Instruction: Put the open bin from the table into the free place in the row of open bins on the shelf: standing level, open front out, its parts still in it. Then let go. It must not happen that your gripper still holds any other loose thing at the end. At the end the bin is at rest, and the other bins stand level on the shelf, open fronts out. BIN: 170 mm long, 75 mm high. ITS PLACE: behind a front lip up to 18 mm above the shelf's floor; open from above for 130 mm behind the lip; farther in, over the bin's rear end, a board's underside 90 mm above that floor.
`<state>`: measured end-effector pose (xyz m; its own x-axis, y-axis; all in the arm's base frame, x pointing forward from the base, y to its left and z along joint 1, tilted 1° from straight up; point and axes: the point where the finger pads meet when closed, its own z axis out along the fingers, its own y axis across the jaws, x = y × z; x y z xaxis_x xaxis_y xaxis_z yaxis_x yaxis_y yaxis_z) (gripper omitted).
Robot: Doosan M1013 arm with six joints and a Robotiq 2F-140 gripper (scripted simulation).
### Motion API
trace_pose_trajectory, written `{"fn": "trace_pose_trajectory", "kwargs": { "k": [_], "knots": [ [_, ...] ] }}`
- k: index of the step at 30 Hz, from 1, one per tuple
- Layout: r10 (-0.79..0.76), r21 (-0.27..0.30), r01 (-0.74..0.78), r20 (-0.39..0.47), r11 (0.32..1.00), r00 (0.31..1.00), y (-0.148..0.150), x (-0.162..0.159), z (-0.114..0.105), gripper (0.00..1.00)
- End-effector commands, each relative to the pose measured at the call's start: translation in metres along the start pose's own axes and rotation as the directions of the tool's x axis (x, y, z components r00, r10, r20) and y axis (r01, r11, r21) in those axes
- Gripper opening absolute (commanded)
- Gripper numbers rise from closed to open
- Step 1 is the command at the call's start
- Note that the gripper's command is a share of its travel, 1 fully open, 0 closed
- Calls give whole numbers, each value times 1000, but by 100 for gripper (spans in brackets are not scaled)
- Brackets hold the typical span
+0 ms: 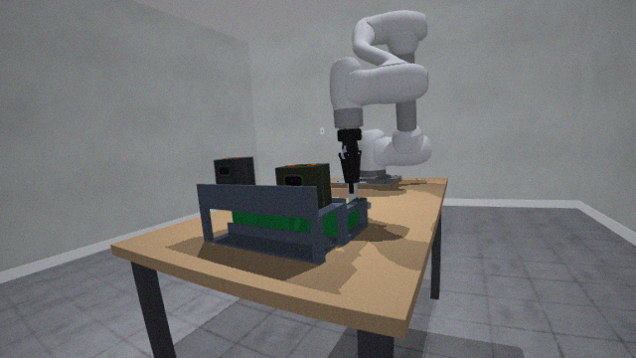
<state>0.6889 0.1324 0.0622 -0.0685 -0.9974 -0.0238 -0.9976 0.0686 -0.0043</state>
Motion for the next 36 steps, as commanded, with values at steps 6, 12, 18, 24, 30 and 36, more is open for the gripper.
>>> {"fn": "trace_pose_trajectory", "kwargs": {
  "k": [6,12,18,24,30,36],
  "knots": [
    [0,0,0,0,1000,1000,0,0,20,0],
    [0,0,0,0,1000,1000,0,0,28,0],
    [0,0,0,0,1000,1000,0,0,31,0],
    [0,0,0,0,1000,1000,0,0,32,0],
    [0,0,0,0,1000,1000,0,0,32,0],
    [0,0,0,0,1000,1000,0,0,32,0]
  ]
}}
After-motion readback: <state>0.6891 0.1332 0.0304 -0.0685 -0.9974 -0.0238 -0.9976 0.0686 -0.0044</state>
